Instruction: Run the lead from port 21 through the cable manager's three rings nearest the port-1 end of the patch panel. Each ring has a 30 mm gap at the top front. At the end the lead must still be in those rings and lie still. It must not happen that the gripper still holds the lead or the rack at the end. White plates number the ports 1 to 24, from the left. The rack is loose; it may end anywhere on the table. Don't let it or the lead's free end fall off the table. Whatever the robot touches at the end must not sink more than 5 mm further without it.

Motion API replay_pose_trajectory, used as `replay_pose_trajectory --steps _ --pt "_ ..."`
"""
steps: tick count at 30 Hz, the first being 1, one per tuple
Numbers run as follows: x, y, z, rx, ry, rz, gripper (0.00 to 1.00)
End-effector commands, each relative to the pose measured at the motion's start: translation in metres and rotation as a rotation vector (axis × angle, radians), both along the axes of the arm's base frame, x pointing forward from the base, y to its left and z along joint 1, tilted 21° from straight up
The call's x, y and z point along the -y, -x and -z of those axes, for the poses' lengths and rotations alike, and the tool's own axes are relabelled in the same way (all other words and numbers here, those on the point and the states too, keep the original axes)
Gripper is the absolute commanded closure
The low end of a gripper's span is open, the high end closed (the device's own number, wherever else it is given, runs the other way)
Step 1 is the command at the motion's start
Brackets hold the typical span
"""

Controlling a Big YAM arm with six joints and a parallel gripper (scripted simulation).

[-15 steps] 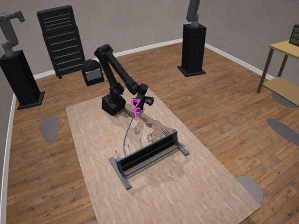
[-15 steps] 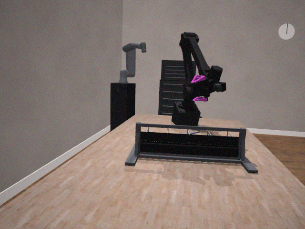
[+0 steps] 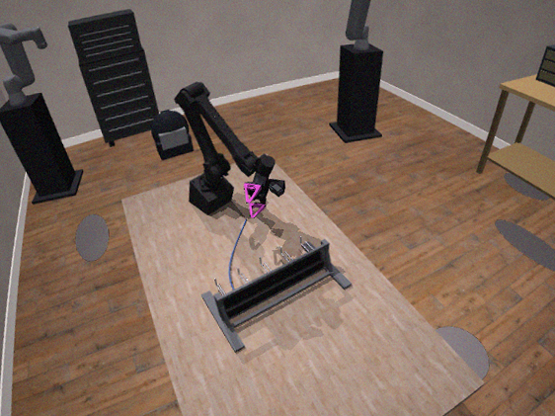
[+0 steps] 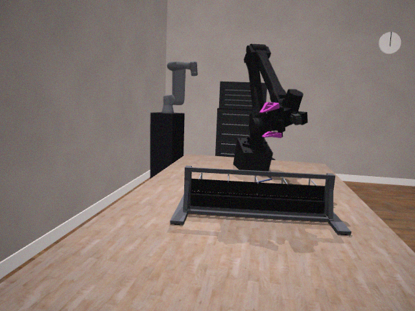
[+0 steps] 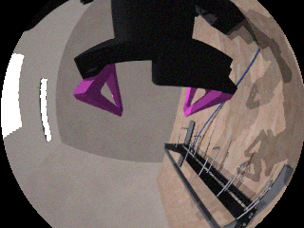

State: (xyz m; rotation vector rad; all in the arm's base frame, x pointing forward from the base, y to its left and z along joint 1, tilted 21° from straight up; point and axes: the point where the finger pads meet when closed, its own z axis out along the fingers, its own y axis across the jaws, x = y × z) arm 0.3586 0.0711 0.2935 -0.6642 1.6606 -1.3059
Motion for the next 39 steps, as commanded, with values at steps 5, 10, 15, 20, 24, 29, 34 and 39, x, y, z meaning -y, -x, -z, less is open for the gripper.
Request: replay_pose_trajectory --steps 5,10,15,20,24,29,34,39 --pt "0.000 -0.001 -0.019 0.039 -0.041 -0.004 0.00" --pt "0.005 0.005 0.004 -0.046 -0.015 -0.049 0.00" --pt "0.003 0.011 0.010 -0.179 0.018 -0.184 0.00" --pt "0.001 0.015 0.011 -0.335 0.078 -0.353 0.00" --pt "0.000 0.025 0.055 -0.628 0.165 -0.589 0.00" --pt "-0.001 0.037 0.087 -0.847 0.220 -0.787 0.00" --pt "0.000 0.042 0.106 -0.972 0.252 -0.894 0.00" --pt "0.001 0.048 0.125 -1.098 0.285 -1.002 0.00"
